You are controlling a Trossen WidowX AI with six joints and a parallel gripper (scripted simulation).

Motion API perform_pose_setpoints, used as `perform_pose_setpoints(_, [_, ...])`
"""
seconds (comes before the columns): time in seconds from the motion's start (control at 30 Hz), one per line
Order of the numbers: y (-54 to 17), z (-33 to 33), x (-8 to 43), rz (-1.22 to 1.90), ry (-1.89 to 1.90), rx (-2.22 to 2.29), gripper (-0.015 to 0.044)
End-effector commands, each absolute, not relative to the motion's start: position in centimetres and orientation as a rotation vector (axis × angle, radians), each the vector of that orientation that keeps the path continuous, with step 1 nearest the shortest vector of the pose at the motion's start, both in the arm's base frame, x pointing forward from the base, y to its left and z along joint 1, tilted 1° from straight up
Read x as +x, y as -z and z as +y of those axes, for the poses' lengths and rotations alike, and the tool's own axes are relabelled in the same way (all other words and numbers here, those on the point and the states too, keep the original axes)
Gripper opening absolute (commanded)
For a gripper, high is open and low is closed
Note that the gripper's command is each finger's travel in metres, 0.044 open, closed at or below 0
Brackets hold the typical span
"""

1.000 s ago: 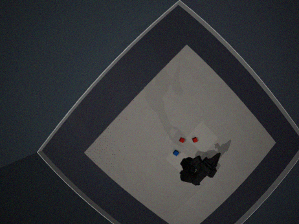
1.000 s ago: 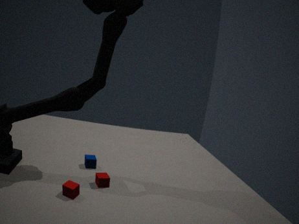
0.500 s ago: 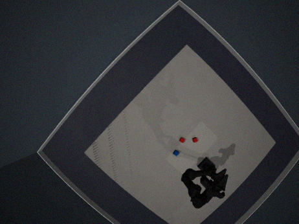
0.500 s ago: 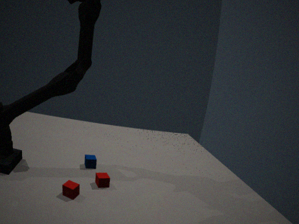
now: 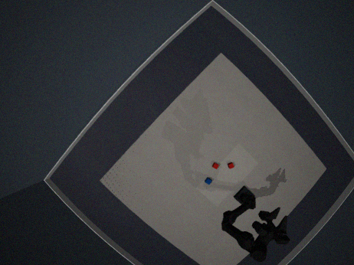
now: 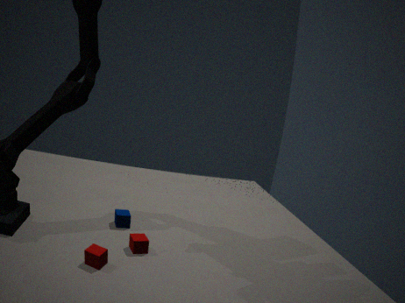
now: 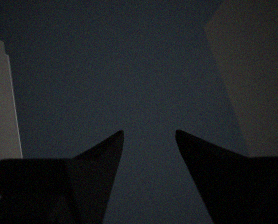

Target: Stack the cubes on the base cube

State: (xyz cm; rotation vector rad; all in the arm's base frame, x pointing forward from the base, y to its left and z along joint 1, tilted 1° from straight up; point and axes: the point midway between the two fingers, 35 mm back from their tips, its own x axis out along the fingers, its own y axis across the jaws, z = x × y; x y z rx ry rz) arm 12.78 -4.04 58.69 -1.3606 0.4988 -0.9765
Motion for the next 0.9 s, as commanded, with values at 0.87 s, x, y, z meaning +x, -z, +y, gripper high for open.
perform_pose_setpoints(0.87, [-52.4,-17.0,12.1,0.316,0.658,-0.655,0.0265])
